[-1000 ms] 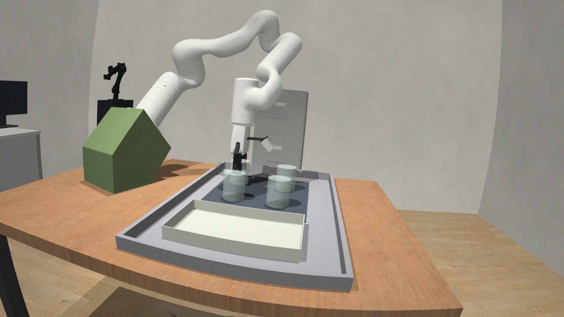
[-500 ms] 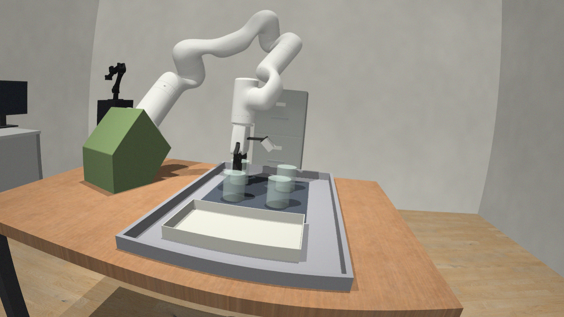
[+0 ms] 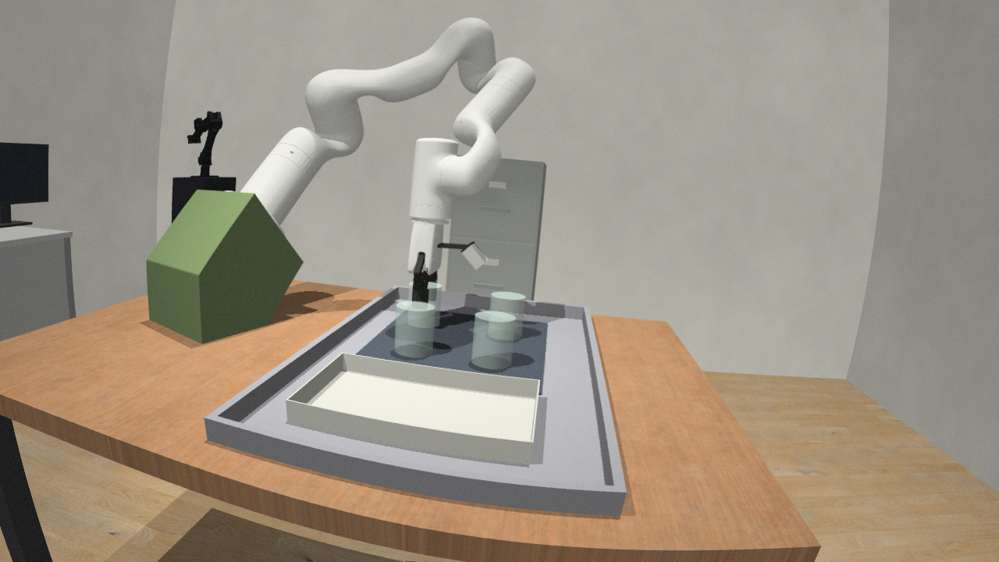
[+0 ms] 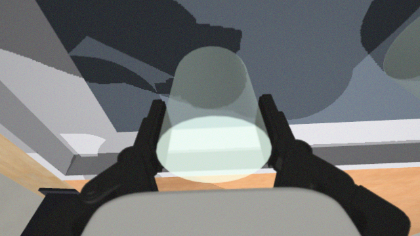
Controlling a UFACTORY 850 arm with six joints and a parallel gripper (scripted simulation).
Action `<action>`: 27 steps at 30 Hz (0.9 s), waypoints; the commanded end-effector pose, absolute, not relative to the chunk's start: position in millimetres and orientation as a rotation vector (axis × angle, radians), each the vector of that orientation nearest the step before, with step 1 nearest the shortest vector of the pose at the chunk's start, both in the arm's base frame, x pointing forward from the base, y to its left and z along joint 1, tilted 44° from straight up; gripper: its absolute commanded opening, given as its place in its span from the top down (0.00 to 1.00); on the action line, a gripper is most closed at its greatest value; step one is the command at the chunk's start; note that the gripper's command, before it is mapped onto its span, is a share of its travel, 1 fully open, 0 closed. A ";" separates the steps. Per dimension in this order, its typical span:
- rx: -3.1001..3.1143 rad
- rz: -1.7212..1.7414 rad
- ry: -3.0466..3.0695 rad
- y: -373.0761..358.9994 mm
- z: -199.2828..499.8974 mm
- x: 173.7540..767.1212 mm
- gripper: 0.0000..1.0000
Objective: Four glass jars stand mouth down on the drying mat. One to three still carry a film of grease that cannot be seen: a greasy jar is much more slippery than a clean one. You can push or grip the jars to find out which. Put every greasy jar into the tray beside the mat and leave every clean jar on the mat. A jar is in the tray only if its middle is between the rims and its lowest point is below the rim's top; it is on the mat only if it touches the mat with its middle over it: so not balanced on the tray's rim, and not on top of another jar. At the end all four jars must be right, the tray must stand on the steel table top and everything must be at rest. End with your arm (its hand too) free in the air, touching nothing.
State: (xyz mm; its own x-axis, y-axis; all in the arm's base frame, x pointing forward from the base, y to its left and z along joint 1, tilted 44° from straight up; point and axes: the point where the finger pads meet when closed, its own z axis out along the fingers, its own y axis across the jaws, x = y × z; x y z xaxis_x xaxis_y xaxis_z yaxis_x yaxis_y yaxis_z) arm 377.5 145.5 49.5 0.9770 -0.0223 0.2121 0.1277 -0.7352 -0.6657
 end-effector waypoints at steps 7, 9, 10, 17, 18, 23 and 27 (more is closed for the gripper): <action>-2.383 -0.267 -0.073 145.3 49.7 377.8 0.28; -2.383 -0.267 -0.073 145.3 49.7 377.8 0.28; -2.383 -0.267 -0.073 145.3 49.7 377.8 0.28; -2.383 -0.267 -0.073 145.3 49.7 377.8 0.31; -2.383 -0.267 -0.073 145.3 49.7 377.8 0.31; -2.383 -0.267 -0.073 145.3 49.7 377.8 0.31; -2.383 -0.267 -0.073 145.3 49.7 377.8 0.31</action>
